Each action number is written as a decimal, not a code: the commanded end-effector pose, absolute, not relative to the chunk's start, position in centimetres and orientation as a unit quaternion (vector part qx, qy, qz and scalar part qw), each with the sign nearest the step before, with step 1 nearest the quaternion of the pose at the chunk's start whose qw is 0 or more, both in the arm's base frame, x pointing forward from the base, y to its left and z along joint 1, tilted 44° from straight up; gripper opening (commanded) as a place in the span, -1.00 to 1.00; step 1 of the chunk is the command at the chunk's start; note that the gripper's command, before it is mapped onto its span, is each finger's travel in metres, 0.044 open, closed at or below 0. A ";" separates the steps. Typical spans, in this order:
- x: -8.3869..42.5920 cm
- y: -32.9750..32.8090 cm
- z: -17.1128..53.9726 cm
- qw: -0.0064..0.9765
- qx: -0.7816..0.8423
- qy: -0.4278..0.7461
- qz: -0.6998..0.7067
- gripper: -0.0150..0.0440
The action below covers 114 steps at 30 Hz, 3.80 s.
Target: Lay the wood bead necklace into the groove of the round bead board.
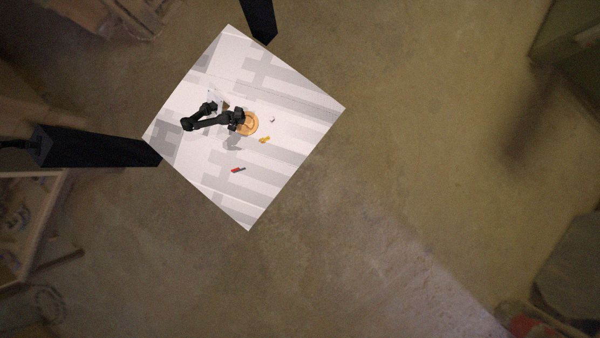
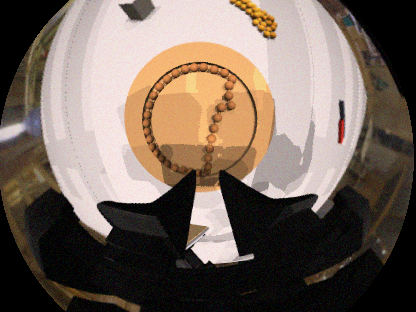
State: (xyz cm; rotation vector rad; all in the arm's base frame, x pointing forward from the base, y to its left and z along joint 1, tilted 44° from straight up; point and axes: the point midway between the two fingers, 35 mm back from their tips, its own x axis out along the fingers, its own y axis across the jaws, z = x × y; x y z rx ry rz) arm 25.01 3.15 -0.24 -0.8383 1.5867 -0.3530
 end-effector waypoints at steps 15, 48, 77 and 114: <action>24.8 1.2 -1.9 0.605 -0.368 0.689 -0.155 -0.08; 24.9 1.5 -1.8 0.606 -0.365 0.689 -0.154 -0.49; 24.4 0.4 -0.7 0.605 -0.368 0.689 -0.155 -0.49; 24.3 0.8 -0.4 0.605 -0.368 0.689 -0.155 1.00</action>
